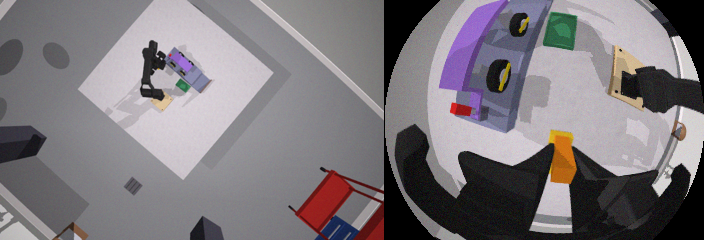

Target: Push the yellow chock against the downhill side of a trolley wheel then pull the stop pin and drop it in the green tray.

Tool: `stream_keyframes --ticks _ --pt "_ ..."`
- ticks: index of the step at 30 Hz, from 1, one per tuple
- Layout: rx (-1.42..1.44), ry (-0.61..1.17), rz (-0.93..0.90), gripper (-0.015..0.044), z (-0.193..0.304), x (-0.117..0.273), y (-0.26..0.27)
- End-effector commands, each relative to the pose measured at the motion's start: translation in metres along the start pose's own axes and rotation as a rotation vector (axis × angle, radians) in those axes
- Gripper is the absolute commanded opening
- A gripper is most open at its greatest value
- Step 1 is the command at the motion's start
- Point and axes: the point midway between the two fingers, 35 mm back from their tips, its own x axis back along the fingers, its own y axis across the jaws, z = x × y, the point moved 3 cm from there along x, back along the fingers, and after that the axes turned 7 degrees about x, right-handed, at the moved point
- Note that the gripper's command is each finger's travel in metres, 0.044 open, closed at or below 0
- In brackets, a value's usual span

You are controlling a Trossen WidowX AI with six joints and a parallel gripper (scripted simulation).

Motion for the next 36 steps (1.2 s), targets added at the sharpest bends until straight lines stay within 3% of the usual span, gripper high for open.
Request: stream_keyframes --ticks 1,36 --pt "-0.055 -0.004 -0.005 0.0 0.0 0.001 0.0" --pt "-0.079 -0.013 -0.007 0.0 -0.107 -0.007 0.012"
